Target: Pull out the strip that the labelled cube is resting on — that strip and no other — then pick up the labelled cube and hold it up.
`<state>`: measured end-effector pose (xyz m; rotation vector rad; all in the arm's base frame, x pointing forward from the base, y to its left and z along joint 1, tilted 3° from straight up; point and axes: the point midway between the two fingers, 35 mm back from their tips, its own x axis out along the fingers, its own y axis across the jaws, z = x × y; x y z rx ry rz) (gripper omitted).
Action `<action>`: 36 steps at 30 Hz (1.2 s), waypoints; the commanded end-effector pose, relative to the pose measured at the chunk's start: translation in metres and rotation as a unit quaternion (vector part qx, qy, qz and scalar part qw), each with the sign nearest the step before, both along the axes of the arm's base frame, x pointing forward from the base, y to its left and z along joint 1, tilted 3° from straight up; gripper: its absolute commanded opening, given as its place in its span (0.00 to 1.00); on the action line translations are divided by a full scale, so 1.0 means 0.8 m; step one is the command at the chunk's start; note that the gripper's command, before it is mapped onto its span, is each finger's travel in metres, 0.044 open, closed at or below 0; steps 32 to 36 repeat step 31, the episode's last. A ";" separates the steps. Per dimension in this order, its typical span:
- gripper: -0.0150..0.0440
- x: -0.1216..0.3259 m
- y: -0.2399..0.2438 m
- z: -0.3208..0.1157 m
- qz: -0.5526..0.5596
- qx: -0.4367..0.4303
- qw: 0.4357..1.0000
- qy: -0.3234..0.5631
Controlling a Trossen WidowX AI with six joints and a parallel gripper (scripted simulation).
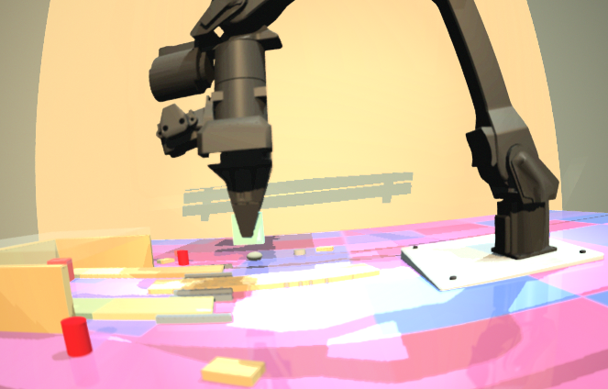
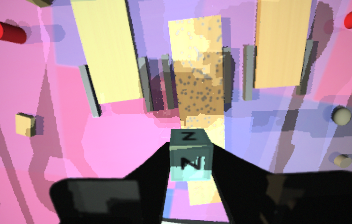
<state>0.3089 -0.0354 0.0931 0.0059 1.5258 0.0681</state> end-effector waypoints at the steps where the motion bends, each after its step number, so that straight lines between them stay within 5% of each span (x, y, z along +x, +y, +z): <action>1: 0.25 -0.012 0.001 -0.002 0.002 -0.001 1.000 0.000; 10: 0.25 -0.014 -0.001 0.042 0.002 -0.002 1.000 0.000; 36: 0.25 -0.014 -0.001 0.043 0.002 -0.002 1.000 0.000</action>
